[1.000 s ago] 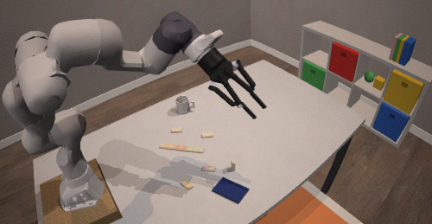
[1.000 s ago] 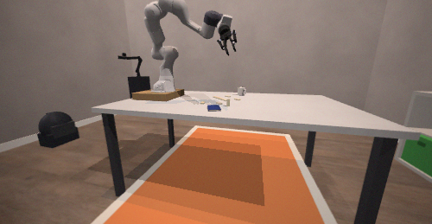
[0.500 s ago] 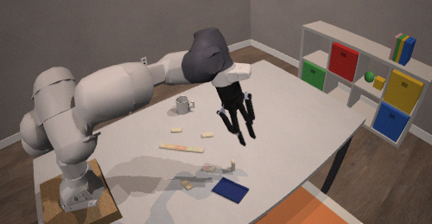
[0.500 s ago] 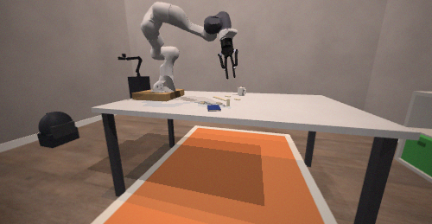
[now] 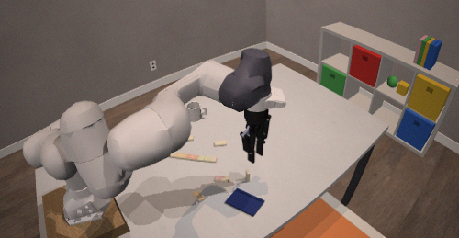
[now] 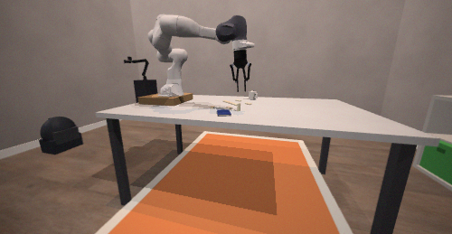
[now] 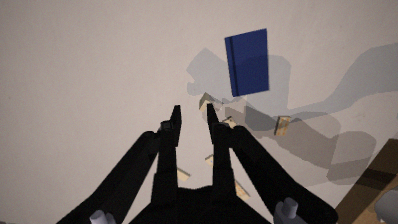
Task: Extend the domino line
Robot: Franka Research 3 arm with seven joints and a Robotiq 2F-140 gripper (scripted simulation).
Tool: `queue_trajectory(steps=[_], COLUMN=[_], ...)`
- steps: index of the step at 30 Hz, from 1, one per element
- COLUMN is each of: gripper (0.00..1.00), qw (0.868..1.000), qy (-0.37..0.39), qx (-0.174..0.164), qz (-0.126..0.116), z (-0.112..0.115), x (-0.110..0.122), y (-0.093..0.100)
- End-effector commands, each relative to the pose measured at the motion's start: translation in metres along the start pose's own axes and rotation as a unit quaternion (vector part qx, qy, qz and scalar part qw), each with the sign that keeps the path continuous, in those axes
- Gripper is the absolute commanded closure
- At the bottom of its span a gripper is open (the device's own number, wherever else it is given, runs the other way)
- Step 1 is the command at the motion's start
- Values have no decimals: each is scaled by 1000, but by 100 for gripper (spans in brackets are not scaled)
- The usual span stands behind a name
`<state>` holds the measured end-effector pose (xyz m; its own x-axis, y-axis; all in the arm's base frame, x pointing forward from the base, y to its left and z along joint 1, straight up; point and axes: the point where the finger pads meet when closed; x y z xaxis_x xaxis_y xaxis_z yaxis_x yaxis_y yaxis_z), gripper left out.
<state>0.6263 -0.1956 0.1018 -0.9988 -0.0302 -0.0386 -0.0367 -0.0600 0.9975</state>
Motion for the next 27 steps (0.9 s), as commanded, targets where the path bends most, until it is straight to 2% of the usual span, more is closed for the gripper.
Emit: queue_trajectory(steps=[1,7,27], gripper=[67,67,67], qw=[990,987,987], qy=[129,148,148], qx=[-27,-38,-39], qz=[45,51,51], z=[3,5,5], x=[8,9,9], y=[-6,-11,-11])
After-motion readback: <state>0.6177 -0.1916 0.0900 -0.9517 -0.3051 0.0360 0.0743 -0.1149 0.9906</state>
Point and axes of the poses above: the point where the finger pads meet when closed, its own y axis back along the fingers, its own x axis across the jaws, z = x × y, and after that the axes turned 11 degrees about -y, right-handed
